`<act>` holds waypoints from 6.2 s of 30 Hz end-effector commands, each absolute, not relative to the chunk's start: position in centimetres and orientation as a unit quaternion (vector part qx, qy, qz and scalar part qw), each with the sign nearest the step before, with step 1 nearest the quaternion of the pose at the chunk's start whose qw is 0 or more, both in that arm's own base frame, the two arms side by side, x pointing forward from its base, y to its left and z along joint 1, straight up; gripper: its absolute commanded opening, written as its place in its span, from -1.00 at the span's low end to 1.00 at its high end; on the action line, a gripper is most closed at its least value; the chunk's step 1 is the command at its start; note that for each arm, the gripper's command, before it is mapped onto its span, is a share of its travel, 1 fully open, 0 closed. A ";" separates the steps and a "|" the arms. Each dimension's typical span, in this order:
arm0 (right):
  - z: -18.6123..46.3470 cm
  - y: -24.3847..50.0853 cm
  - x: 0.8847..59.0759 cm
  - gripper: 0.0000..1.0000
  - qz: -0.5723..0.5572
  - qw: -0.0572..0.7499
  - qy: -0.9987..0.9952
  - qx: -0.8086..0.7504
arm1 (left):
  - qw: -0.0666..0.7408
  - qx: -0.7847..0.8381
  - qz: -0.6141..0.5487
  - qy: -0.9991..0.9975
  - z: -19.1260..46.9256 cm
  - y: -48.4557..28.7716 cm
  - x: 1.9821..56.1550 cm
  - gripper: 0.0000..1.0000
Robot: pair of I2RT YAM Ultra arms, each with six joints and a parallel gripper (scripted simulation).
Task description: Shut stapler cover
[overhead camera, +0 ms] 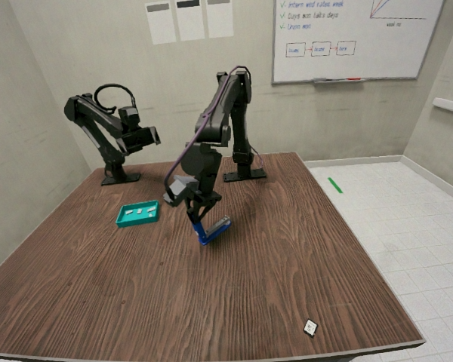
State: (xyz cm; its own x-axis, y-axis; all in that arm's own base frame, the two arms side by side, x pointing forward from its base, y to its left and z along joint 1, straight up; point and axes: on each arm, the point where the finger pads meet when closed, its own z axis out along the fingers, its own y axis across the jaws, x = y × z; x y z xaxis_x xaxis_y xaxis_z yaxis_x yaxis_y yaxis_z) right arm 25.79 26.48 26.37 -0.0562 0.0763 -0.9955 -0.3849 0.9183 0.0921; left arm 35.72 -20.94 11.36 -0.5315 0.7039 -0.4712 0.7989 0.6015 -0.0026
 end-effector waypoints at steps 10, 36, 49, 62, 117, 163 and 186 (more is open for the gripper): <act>27.8 26.8 25.9 1.00 0.179 0.686 0.698 -0.097 | 0.300 0.422 -0.147 0.842 12.6 -20.3 35.6 -1.00; 27.8 26.8 25.9 1.00 0.179 0.686 0.698 -0.097 | 0.417 0.394 -0.207 0.792 12.1 -18.4 34.1 -1.00; 27.8 26.8 25.9 1.00 0.179 0.686 0.698 -0.097 | 0.421 0.396 -0.208 0.789 12.3 -18.6 34.1 -0.55; 27.8 26.8 25.9 1.00 0.179 0.686 0.698 -0.097 | 0.414 0.399 -0.206 0.792 13.0 -17.4 33.3 0.01; 27.8 26.8 25.9 1.00 0.179 0.686 0.698 -0.097 | 0.042 0.445 -0.012 0.895 18.0 -17.8 33.3 0.00; 27.8 26.8 25.9 1.00 0.179 0.686 0.698 -0.097 | 0.045 0.446 -0.016 0.894 12.5 -18.3 33.5 0.00; 27.8 26.8 25.9 1.00 0.179 0.686 0.698 -0.097 | 0.048 0.446 -0.016 0.894 12.0 -18.4 33.7 -0.34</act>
State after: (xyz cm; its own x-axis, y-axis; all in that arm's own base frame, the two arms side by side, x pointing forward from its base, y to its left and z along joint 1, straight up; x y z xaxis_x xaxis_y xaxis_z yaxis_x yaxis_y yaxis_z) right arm 25.79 26.48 26.37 -0.0562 0.0763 -0.9955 -0.3849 0.9183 0.0921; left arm 33.43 -17.78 10.98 -0.6045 0.7939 -0.0653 0.7958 0.6055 -0.0066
